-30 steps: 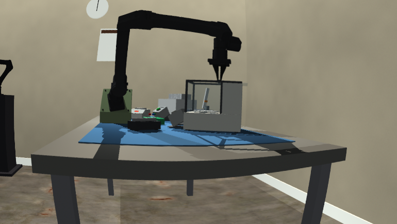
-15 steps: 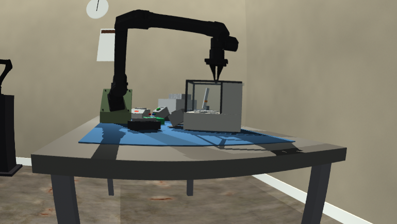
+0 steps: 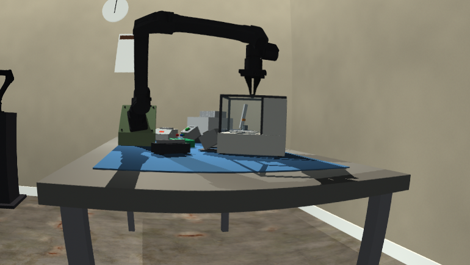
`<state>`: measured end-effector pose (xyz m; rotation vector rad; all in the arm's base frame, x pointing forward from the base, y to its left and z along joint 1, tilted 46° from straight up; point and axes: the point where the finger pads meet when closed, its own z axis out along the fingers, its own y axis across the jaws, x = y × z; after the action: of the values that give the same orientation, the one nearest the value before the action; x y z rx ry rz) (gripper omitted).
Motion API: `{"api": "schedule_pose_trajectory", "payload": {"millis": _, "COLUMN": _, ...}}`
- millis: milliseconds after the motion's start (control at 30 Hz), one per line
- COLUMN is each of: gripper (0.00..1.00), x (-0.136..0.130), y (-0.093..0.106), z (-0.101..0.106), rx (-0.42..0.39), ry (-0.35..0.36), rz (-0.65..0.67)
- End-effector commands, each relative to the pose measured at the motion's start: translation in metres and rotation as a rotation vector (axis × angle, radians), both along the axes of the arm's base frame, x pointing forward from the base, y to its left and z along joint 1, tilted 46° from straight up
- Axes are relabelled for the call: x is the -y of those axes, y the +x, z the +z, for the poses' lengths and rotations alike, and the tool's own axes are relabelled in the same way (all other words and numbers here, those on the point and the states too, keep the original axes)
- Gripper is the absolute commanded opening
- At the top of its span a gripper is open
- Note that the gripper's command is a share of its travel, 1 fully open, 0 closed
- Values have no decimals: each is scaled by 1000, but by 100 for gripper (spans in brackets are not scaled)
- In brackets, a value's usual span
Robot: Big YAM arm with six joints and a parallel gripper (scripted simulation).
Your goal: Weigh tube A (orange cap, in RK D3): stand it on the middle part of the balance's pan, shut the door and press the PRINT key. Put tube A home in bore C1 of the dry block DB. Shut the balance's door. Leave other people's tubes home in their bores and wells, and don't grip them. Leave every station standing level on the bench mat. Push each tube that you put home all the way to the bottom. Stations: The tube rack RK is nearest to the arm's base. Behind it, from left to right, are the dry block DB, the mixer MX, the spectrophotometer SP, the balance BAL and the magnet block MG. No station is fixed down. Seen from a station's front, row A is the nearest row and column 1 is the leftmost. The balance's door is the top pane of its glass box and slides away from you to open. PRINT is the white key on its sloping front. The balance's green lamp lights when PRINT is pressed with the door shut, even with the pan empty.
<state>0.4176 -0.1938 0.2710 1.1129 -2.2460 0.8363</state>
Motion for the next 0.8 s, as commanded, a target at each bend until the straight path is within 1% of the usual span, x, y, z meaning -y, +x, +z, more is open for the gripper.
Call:
{"api": "schedule_pose_trajectory", "payload": {"millis": 0, "gripper": 6, "x": -7, "y": -4, "z": 5, "rx": 25, "ry": -7, "rz": 3}}
{"api": "schedule_pose_trajectory", "payload": {"millis": 67, "gripper": 6, "x": -5, "y": -7, "z": 4, "rx": 25, "ry": -7, "rz": -5}}
{"api": "schedule_pose_trajectory", "payload": {"millis": 200, "gripper": 6, "x": -10, "y": -8, "z": 3, "rx": 25, "ry": -6, "rz": 4}}
{"api": "schedule_pose_trajectory", "payload": {"millis": 533, "gripper": 6, "x": -14, "y": -17, "z": -1, "rx": 24, "ry": -5, "rz": 3}}
{"api": "schedule_pose_trajectory", "payload": {"millis": 633, "gripper": 6, "x": -12, "y": -19, "z": -1, "rx": 24, "ry": -5, "rz": -5}}
{"api": "schedule_pose_trajectory", "payload": {"millis": 767, "gripper": 6, "x": -17, "y": -21, "z": -2, "rx": 24, "ry": -5, "rz": 4}}
